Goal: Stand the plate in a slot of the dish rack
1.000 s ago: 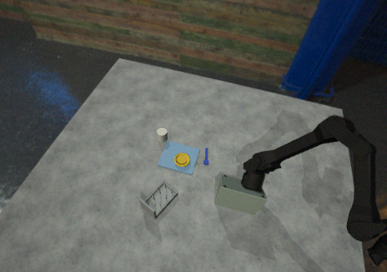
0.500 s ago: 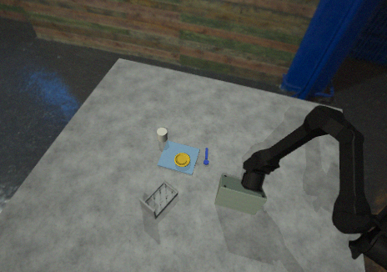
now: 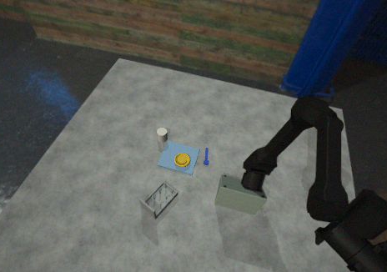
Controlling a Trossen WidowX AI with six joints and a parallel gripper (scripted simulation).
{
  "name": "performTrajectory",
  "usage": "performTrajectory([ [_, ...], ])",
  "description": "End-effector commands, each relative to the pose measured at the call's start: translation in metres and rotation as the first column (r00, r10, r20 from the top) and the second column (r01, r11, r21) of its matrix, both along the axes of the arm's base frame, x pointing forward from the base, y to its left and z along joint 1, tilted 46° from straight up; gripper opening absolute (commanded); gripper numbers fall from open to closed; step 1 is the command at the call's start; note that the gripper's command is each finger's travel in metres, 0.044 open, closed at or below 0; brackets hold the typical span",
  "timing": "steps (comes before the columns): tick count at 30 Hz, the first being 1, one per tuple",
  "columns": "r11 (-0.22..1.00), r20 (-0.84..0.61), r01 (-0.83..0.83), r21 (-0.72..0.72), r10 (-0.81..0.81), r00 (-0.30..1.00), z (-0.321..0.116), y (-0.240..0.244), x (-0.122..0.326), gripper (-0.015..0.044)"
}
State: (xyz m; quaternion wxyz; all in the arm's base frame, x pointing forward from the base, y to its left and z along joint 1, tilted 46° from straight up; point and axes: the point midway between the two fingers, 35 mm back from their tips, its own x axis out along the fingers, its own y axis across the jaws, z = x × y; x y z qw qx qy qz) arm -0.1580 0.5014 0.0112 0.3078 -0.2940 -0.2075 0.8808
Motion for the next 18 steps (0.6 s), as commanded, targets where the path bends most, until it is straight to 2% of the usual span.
performTrajectory([
  [1,0.992,-0.001,0.104,-0.072,-0.104,0.995,-0.006,0.003,0.033,0.0400],
  [9,0.922,0.019,0.334,-0.198,-0.337,0.941,-0.014,0.009,0.108,0.0400],
  [18,0.759,0.071,0.569,-0.316,-0.579,0.812,-0.022,-0.001,0.194,0.0400],
])
